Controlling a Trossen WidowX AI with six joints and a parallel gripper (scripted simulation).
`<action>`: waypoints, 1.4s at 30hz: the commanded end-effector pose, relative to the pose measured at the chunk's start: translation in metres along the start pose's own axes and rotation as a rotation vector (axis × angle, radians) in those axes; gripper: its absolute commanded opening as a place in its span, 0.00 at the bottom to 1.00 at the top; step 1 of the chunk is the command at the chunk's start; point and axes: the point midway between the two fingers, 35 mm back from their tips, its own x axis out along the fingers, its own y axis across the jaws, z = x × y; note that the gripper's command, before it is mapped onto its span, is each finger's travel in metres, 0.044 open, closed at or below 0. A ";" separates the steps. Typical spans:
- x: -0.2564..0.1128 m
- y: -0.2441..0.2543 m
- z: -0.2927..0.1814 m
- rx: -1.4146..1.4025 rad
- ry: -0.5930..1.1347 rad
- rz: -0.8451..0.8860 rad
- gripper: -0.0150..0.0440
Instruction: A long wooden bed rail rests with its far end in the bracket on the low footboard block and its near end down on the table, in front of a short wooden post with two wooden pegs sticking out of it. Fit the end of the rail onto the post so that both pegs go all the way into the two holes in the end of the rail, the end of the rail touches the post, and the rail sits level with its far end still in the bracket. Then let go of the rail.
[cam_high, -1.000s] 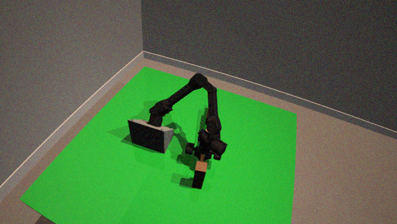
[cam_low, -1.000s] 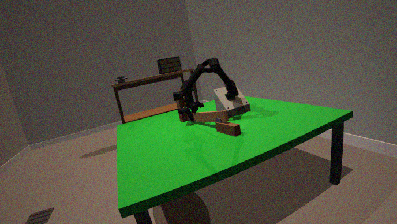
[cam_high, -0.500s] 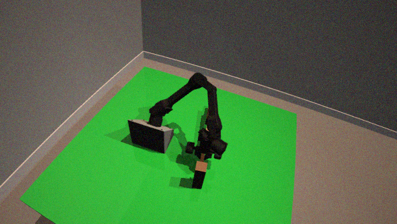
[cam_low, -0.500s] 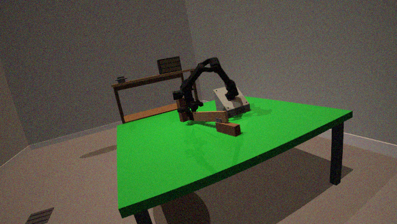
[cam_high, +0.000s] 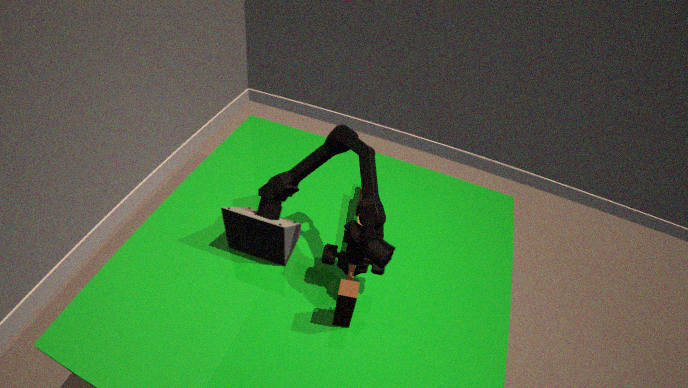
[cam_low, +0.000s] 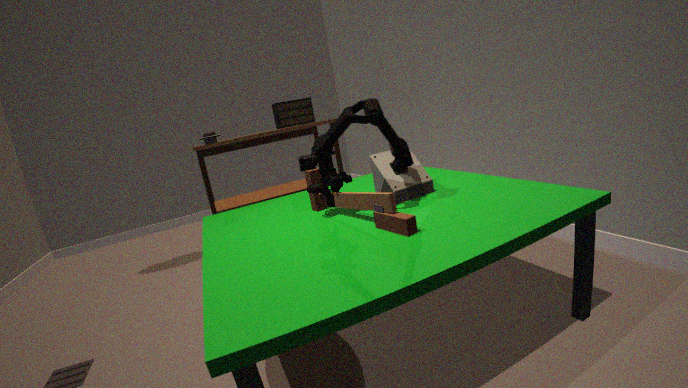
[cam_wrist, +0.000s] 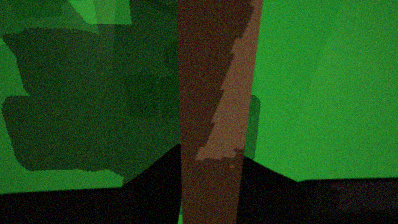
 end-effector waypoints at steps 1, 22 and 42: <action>-0.005 -0.002 0.000 0.000 -0.004 -0.011 0.25; -0.015 -0.001 0.000 0.000 -0.003 -0.011 0.25; -0.026 -0.001 -0.001 0.001 -0.003 -0.010 0.25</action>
